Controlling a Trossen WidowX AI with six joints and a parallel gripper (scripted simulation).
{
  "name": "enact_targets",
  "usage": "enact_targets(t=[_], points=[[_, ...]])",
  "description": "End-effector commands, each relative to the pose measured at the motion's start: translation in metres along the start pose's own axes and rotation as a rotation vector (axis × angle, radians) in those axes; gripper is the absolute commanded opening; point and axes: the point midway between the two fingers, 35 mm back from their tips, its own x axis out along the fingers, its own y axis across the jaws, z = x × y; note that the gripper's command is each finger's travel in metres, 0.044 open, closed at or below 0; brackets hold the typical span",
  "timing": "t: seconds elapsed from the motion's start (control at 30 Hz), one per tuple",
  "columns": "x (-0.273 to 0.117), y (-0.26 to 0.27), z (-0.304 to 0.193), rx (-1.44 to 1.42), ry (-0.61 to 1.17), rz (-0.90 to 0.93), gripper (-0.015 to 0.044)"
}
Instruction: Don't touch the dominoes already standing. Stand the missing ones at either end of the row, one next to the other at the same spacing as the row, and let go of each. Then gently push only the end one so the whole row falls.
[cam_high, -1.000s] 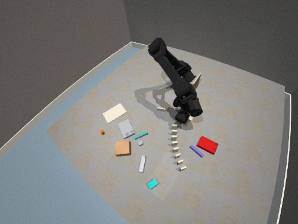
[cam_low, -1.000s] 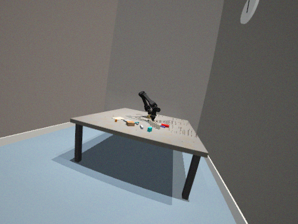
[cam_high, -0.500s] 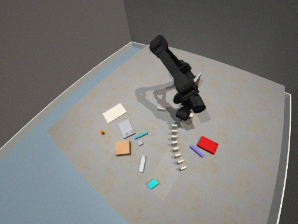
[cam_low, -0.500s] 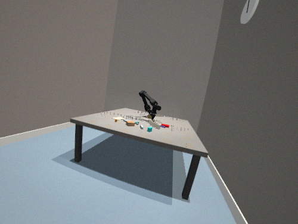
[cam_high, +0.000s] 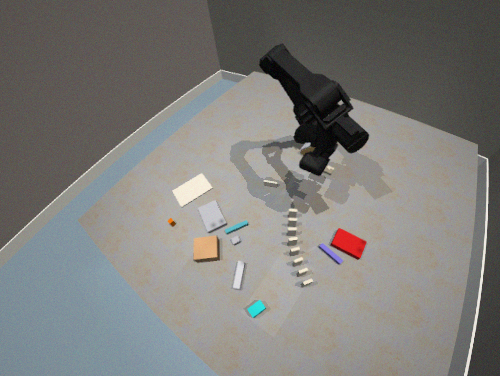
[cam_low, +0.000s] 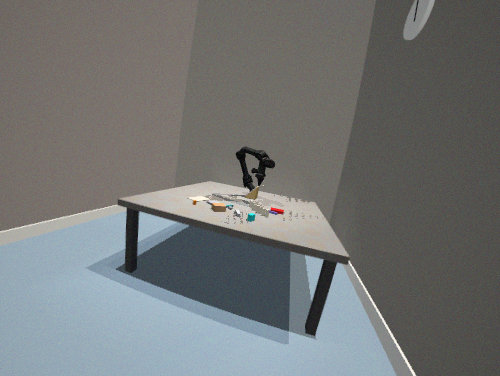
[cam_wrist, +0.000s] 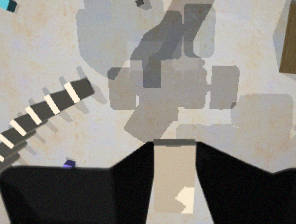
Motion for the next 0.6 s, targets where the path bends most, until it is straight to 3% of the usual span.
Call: enact_targets(t=[0.0,0.43,0.57], points=[[-0.005,-0.002,-0.003,-0.062,0.000,-0.011,0.0107],[-0.006,-0.037,-0.085,-1.437,0.012,-0.005,0.0107],[-0.006,-0.039,-0.089,-1.508,0.012,-0.005,0.0107]])
